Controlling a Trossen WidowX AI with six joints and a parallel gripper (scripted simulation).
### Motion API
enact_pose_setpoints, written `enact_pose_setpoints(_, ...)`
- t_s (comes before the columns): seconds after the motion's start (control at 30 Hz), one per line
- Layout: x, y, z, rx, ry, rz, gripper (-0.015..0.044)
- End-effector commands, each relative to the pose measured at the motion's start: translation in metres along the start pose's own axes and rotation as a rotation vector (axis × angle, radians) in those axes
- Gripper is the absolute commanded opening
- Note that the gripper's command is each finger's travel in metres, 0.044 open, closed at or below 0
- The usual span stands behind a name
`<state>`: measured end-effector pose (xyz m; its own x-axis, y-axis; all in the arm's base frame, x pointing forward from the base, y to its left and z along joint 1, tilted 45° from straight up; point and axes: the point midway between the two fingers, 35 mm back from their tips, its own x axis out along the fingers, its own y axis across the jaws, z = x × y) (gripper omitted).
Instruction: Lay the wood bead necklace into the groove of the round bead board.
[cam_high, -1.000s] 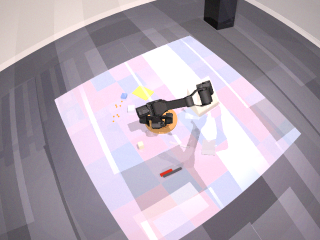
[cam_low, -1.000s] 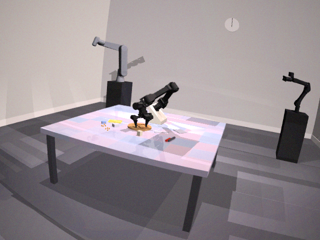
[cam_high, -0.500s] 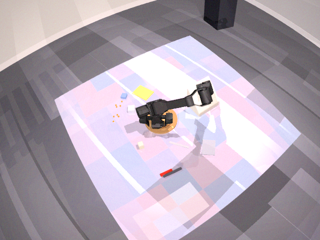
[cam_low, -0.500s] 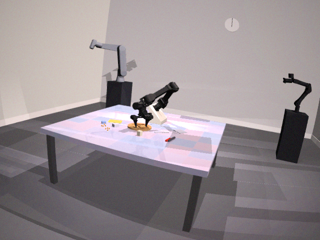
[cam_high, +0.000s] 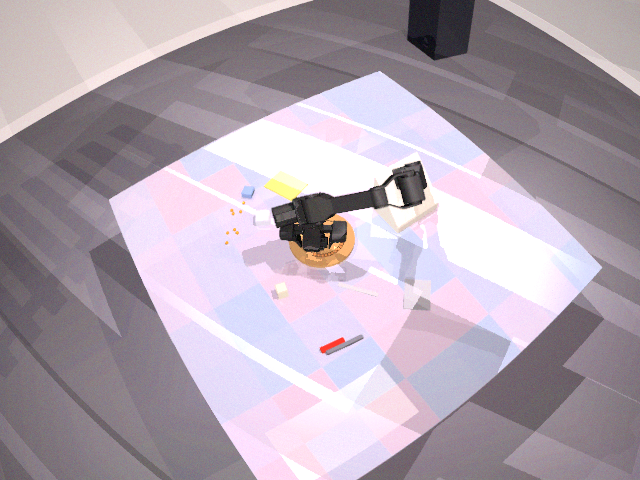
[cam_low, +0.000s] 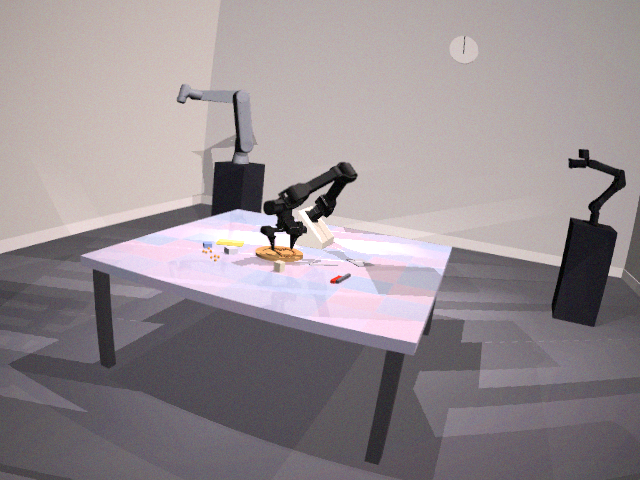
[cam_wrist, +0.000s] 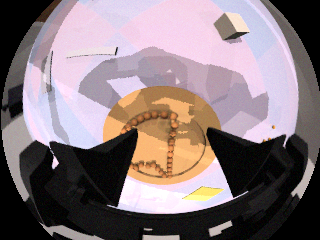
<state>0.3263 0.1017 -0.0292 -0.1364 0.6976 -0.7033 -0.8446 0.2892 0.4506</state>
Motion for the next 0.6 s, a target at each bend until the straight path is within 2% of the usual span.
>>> enact_pose_setpoints(0.0, -0.017, -0.003, -0.002, 0.016, -0.005, -0.017, 0.0230)
enact_pose_setpoints(0.13, -0.013, -0.003, -0.002, 0.016, -0.005, -0.017, 0.0125)
enact_pose_setpoints(0.27, -0.001, -0.003, -0.002, 0.016, -0.006, -0.017, 0.0120)
enact_pose_setpoints(0.3, -0.010, -0.006, -0.001, 0.009, -0.012, -0.028, 0.0120)
enact_pose_setpoints(0.57, -0.002, -0.005, -0.001, 0.011, -0.011, -0.025, 0.0120)
